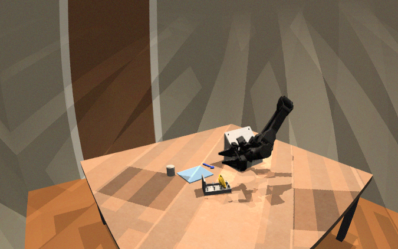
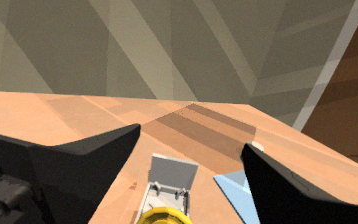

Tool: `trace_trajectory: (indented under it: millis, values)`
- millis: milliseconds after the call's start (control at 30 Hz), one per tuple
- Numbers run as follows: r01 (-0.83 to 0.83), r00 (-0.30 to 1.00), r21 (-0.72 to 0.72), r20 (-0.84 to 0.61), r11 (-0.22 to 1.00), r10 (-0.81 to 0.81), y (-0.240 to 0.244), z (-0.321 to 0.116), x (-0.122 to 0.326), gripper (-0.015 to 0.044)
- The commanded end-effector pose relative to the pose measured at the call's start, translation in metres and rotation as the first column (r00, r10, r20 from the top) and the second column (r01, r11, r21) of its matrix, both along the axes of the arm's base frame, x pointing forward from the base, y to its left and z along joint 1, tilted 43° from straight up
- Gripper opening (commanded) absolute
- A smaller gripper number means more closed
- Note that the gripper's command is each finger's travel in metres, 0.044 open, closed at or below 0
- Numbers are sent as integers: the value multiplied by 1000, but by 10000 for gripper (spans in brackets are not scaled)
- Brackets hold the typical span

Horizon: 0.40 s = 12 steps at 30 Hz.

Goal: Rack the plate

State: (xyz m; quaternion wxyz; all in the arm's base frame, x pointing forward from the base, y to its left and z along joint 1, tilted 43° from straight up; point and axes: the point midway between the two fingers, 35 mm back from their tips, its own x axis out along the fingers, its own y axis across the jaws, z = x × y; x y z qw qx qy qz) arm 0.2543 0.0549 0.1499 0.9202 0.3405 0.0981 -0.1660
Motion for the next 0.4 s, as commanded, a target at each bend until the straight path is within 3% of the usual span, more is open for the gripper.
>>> trace_trajectory:
  millis: [0,367]
  values:
    - [-17,998,-71,-64,997,13,-4,-2,6,400]
    - [-135,936,-271,-351,953,32,-25,-24,21,400]
